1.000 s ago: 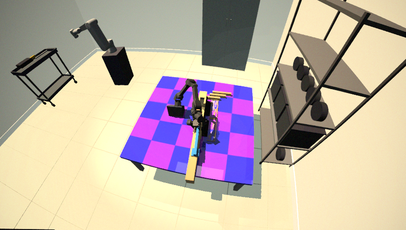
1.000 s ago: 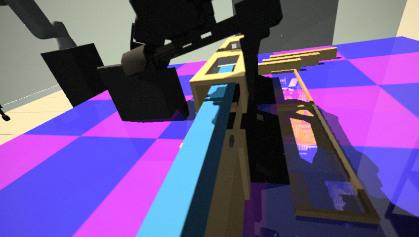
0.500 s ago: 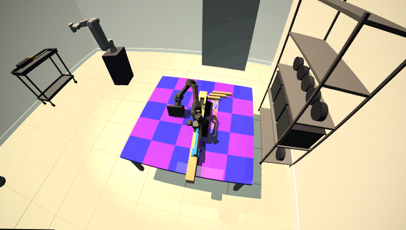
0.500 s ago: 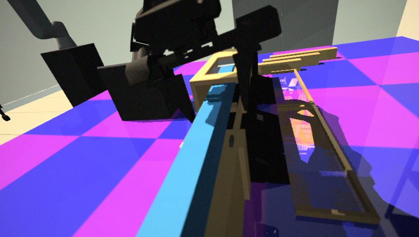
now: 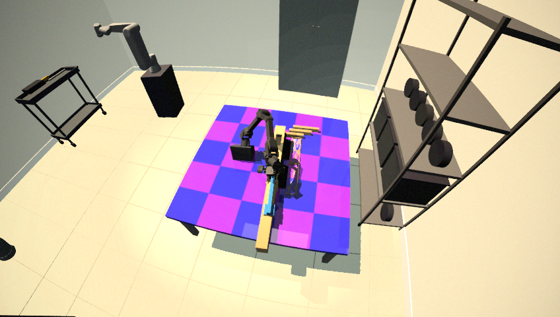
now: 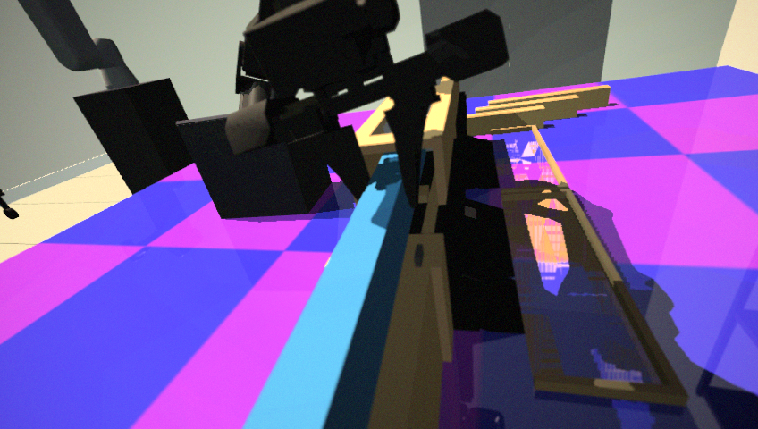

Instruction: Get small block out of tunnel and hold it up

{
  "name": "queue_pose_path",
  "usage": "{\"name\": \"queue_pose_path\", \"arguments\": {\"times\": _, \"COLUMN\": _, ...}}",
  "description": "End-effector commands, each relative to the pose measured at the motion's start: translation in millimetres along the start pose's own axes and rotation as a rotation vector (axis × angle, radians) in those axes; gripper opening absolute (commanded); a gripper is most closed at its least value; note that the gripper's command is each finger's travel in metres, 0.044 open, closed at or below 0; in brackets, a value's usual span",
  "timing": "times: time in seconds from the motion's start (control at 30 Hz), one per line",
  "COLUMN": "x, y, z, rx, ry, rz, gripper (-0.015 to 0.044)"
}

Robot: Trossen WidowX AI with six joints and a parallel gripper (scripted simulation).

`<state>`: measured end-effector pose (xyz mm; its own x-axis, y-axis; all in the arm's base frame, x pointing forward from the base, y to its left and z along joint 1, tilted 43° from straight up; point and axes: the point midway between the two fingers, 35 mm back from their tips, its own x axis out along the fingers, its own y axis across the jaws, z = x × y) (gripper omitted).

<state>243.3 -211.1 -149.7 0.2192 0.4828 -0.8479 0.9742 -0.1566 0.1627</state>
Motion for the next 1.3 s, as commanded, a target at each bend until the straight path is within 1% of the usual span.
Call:
{"name": "queue_pose_path", "arguments": {"times": 0.0, "x": 1, "y": 1, "z": 5, "rx": 0.000, "ry": 0.002, "rz": 0.005, "gripper": 0.0000}}
{"name": "queue_pose_path", "arguments": {"times": 0.6, "x": 16, "y": -4, "z": 58, "rx": 0.009, "ry": 0.009, "rz": 0.002, "gripper": 0.0000}}
{"name": "queue_pose_path", "arguments": {"times": 1.27, "x": 17, "y": -4, "z": 59, "rx": 0.009, "ry": 0.009, "rz": 0.002, "gripper": 0.0000}}
